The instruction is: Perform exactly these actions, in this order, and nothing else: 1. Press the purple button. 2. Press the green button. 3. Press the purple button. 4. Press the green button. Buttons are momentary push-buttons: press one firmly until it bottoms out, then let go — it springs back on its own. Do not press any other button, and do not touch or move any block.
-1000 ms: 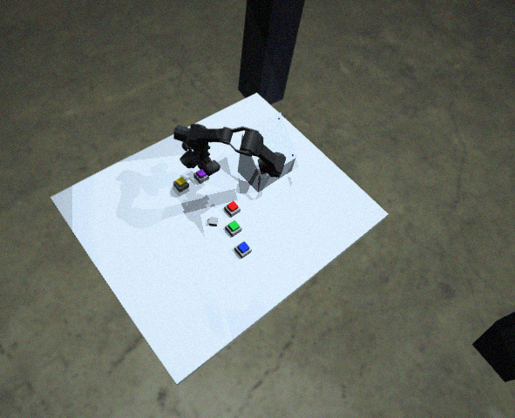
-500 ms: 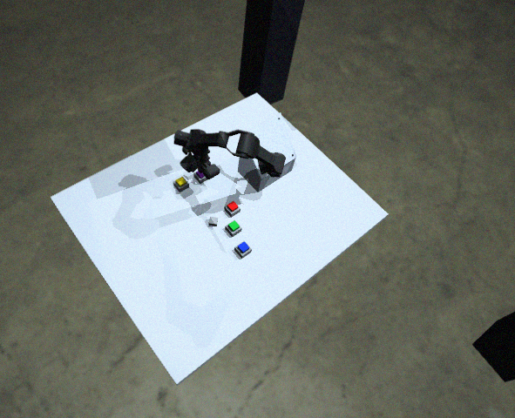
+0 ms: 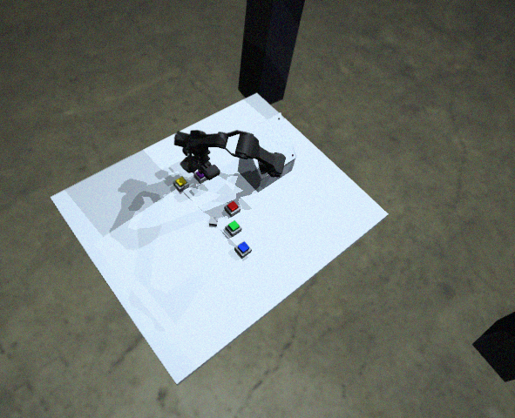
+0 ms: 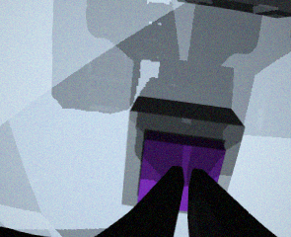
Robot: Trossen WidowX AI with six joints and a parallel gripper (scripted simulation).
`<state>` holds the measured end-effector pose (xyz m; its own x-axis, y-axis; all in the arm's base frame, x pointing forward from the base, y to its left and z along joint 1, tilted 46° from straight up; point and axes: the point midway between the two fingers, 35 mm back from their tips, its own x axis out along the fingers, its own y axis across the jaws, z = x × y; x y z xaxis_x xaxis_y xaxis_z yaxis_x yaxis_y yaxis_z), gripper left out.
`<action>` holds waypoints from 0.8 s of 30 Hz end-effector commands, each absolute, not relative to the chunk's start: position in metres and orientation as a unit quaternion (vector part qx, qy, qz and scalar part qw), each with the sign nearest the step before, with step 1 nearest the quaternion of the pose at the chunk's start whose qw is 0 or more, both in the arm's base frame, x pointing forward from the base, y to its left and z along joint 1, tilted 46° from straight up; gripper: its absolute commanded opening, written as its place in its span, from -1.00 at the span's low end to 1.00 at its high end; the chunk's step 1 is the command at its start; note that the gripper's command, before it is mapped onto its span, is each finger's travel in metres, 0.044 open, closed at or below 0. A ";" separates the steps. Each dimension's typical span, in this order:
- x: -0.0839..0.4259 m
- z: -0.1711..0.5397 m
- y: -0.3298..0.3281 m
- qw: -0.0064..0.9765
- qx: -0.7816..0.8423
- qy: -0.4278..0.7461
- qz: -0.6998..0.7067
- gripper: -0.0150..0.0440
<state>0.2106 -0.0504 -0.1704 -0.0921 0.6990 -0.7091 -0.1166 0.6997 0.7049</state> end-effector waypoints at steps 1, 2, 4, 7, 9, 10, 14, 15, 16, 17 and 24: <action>0.209 -0.170 -0.048 0.634 0.222 0.668 0.320 -0.42; 0.209 -0.170 -0.048 0.634 0.222 0.668 0.320 -0.42; 0.209 -0.170 -0.048 0.634 0.222 0.668 0.320 -0.42; 0.209 -0.170 -0.048 0.634 0.222 0.668 0.320 -0.42; 0.209 -0.170 -0.048 0.634 0.222 0.668 0.320 -0.42; 0.209 -0.170 -0.048 0.634 0.222 0.668 0.320 -0.42; 0.212 -0.149 -0.070 0.635 0.222 0.668 0.319 -0.42; 0.212 -0.148 -0.071 0.634 0.222 0.668 0.319 -0.42; 0.212 -0.148 -0.071 0.634 0.222 0.668 0.319 -0.42; 0.212 -0.148 -0.071 0.634 0.222 0.668 0.319 -0.42; 0.218 -0.104 -0.115 0.634 0.221 0.669 0.319 -0.42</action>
